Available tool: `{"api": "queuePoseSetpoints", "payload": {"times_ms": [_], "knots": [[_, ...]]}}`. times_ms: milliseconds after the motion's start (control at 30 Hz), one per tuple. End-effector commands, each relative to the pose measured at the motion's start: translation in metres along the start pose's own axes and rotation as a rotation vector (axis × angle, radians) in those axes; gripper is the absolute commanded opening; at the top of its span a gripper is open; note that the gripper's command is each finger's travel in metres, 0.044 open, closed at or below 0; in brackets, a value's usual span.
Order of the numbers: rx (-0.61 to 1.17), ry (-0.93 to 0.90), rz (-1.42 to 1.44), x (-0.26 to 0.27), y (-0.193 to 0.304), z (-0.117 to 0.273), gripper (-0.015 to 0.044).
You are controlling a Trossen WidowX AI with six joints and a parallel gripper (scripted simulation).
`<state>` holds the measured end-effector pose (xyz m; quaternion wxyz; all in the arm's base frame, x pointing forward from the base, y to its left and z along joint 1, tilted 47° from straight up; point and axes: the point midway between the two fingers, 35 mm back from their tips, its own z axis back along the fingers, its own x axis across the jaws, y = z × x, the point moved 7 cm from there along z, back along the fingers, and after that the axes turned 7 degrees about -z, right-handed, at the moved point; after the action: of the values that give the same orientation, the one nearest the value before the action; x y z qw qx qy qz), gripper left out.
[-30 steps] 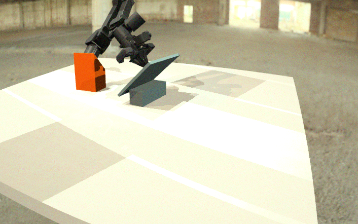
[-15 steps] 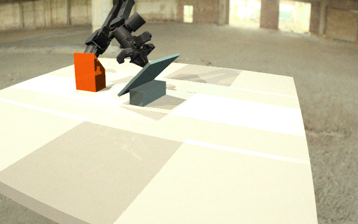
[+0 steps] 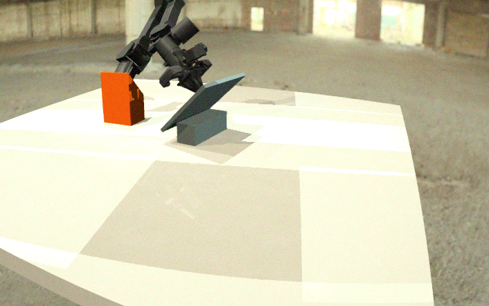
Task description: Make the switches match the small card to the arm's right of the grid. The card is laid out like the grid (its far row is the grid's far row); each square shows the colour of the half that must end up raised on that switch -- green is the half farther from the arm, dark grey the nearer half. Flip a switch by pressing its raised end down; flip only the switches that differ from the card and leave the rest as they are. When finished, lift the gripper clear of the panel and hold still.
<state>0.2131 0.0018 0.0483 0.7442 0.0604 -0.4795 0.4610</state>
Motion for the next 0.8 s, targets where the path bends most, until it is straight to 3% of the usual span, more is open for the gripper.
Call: {"api": "queuePoseSetpoints", "payload": {"times_ms": [0, 767], "knots": [[-0.002, 0.002, -0.003, -0.0001, -0.0002, -0.0007, 0.0], [-0.002, 0.002, -0.003, -0.0001, 0.0, -0.0038, 0.0]]}}
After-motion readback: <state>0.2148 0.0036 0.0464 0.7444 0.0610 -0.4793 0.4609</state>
